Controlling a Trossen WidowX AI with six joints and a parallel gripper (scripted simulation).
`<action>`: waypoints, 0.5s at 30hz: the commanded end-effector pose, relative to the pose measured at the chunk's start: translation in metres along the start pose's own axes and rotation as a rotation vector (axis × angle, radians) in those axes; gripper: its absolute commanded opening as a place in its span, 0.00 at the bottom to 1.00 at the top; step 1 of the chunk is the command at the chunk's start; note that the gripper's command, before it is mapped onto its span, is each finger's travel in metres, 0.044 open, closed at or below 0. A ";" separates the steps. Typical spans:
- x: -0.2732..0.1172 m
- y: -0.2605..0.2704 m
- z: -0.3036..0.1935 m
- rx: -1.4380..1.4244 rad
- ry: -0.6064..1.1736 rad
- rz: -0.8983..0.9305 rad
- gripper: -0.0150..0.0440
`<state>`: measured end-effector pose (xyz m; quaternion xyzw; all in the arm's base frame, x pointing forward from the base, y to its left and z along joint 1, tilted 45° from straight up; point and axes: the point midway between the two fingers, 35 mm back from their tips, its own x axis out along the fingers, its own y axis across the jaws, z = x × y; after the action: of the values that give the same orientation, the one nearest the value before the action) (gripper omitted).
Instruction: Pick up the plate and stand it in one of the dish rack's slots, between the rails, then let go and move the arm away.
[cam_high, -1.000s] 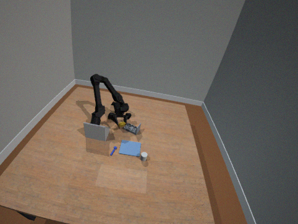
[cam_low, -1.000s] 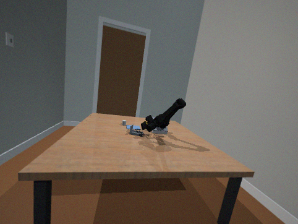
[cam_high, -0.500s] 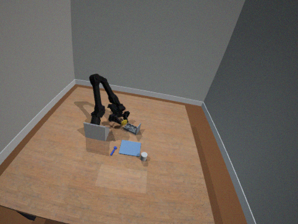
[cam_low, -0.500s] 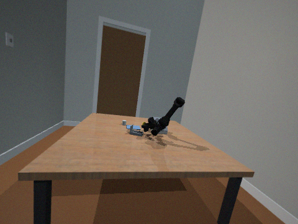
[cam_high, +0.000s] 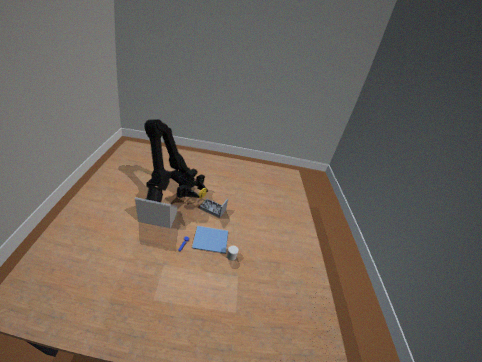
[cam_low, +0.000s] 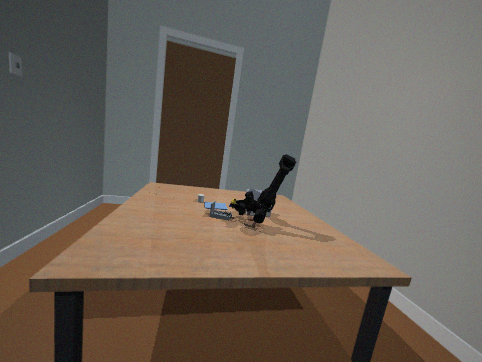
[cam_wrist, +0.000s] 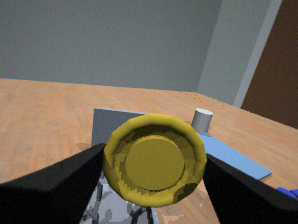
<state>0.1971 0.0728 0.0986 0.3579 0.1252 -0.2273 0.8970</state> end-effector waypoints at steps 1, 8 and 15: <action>-0.006 0.002 0.001 0.022 -0.033 0.069 0.25; -0.014 0.007 0.002 0.059 -0.070 0.158 0.25; -0.014 0.008 0.002 0.059 -0.070 0.158 0.25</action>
<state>0.1893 0.0821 0.1109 0.3859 0.0617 -0.1719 0.9043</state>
